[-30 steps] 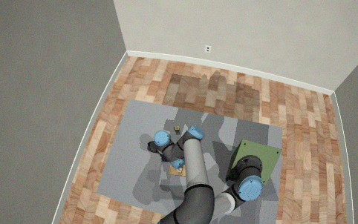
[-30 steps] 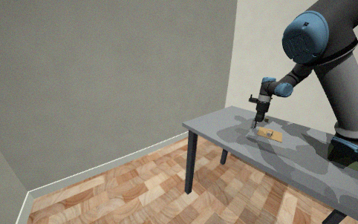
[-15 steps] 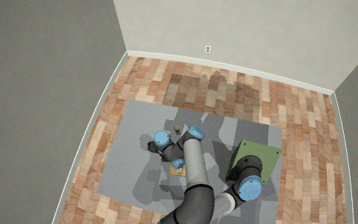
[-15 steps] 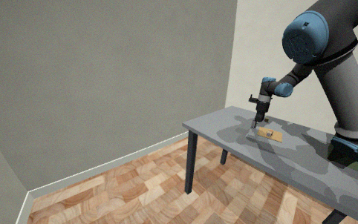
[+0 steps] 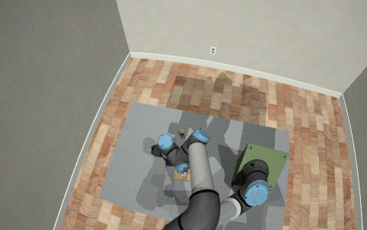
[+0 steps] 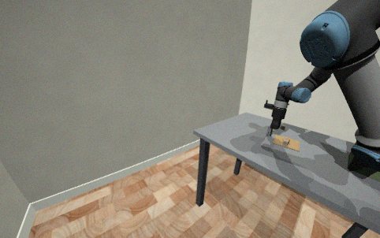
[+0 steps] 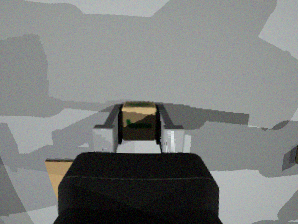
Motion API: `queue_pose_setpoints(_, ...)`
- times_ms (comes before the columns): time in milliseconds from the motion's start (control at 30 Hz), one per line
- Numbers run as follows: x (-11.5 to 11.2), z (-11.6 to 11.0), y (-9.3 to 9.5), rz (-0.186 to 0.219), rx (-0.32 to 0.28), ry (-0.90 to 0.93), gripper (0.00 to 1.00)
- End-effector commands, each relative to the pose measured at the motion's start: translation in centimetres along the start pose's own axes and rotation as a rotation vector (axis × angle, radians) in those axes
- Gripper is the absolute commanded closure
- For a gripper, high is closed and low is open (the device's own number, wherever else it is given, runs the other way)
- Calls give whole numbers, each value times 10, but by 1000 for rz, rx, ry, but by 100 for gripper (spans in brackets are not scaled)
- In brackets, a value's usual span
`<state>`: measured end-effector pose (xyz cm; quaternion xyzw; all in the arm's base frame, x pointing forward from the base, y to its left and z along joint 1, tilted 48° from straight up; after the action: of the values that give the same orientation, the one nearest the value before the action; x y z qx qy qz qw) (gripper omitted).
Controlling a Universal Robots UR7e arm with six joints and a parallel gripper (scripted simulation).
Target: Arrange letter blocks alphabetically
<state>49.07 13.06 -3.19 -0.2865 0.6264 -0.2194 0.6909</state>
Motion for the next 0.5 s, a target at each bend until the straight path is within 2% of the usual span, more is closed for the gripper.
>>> queue_pose_setpoints(0, 0, 0, -5, -1, 2, 0, 51)
queue_pose_setpoints(133, 0, 0, -21, -1, 2, 0, 51)
queue_pose_setpoints(467, 0, 0, -80, -1, 2, 0, 51)
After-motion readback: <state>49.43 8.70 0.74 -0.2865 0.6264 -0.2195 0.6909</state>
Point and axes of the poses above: the point where the finger pads meet when closed, its own y axis out along the fingers, its own x axis across the jaws, z = x × y, the point moved 5 cm from there along -y, back along the fingers, and after that the axes turned 5 degrees about y, right-handed, at the moved point
